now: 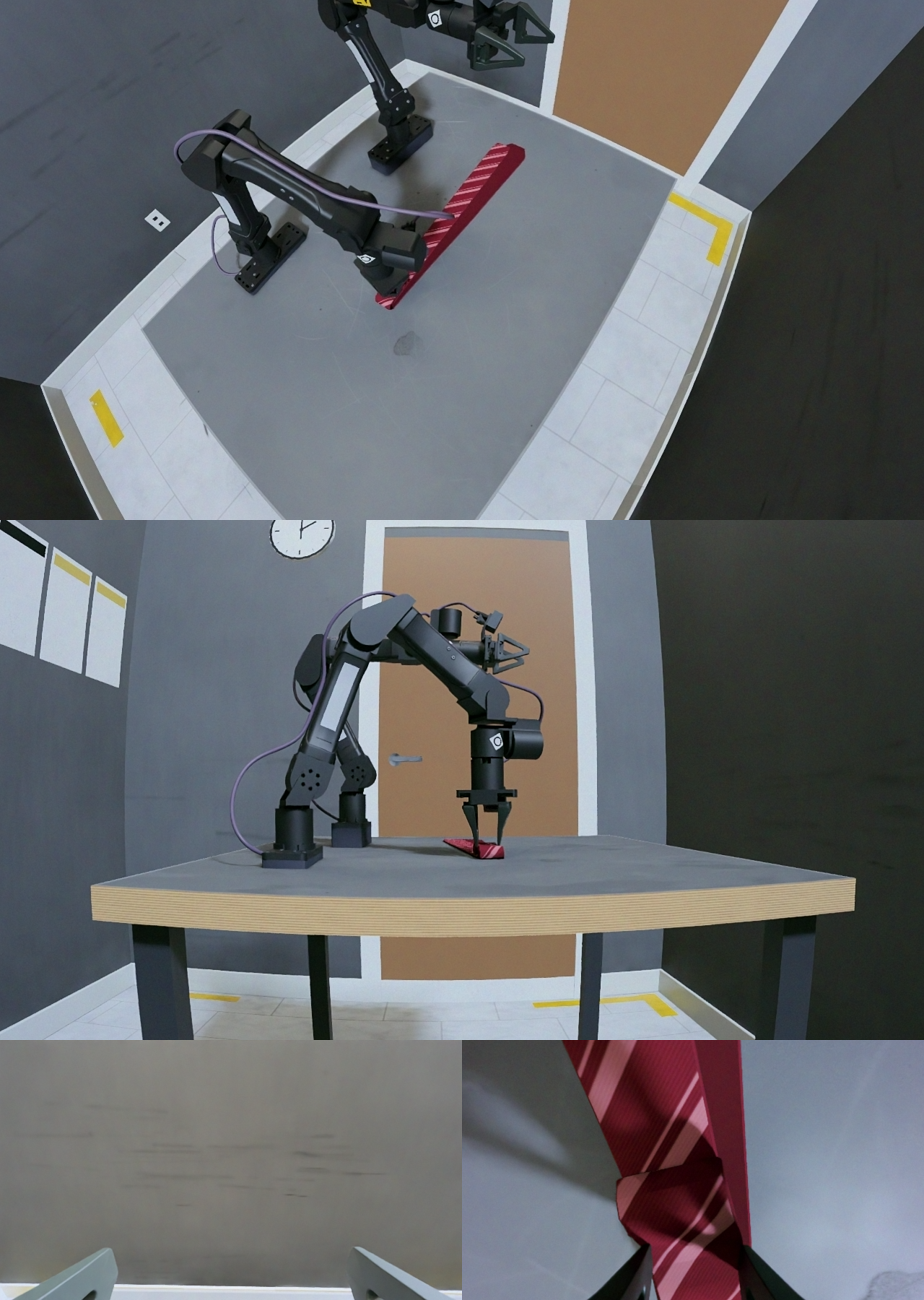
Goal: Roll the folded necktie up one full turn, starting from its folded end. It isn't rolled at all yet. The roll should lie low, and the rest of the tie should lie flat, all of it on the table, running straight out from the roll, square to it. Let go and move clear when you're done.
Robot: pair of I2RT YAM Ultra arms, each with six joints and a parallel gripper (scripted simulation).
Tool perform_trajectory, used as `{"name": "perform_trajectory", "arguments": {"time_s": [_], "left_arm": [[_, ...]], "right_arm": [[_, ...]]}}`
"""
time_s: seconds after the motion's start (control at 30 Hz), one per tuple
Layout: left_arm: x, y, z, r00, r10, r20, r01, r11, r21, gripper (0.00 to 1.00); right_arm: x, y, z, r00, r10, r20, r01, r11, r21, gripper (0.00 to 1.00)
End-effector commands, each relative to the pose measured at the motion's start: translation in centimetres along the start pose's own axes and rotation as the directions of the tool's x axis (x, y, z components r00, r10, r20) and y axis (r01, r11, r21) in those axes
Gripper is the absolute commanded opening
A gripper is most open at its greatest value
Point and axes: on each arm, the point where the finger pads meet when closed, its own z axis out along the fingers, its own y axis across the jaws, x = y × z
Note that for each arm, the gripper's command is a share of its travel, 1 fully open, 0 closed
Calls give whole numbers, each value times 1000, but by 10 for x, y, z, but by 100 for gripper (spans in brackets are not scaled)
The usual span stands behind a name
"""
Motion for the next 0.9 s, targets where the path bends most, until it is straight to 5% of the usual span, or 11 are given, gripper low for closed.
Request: {"name": "perform_trajectory", "arguments": {"time_s": [0.0,0.87], "left_arm": [[-21,-1,-2,999,-12,48,12,1000,11,100],[-21,-1,-2,999,-12,48,12,1000,11,100]], "right_arm": [[-2,1,3,1000,12,14,-12,1000,-5,38],[-2,1,3,999,35,13,-35,999,-5,38]]}}
